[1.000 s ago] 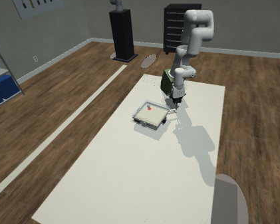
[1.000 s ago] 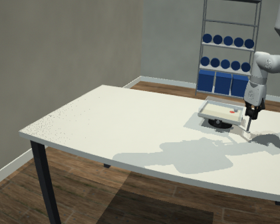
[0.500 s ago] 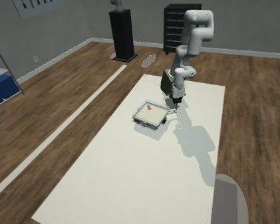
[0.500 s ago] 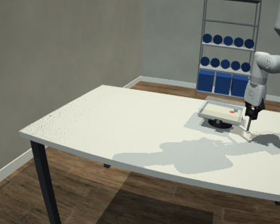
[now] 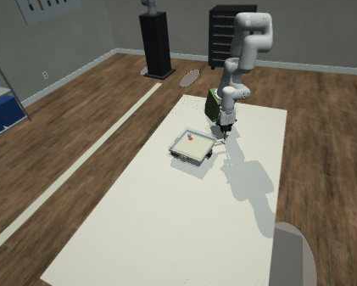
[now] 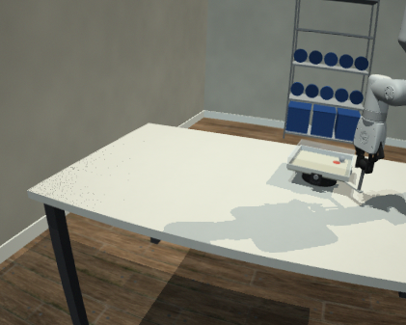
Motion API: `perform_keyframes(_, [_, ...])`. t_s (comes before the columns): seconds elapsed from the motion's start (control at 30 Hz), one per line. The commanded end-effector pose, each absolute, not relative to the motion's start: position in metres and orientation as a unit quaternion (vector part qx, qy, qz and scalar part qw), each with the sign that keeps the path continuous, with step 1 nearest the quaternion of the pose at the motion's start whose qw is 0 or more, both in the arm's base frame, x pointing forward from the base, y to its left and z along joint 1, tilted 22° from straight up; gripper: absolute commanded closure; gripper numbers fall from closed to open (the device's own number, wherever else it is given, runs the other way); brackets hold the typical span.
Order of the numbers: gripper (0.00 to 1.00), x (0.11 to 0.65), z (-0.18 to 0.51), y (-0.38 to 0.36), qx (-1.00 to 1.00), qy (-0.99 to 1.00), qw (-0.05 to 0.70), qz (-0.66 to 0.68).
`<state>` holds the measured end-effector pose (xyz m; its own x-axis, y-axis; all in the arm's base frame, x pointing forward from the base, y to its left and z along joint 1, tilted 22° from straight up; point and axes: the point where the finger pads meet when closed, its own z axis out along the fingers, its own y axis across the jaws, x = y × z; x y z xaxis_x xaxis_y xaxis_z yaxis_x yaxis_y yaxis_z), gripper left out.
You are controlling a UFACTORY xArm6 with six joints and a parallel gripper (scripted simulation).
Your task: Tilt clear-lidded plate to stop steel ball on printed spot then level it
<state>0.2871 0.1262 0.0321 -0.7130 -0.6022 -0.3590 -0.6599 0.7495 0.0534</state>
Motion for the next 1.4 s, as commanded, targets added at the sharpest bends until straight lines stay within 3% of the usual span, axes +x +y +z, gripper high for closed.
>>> perform_keyframes(0.0, [1.0,0.2889,0.034,0.1265,-0.342,0.921,0.164,0.089])
perform_keyframes(1.37, [1.0,0.2902,0.0336,0.1283,-0.342,0.921,0.164,0.089])
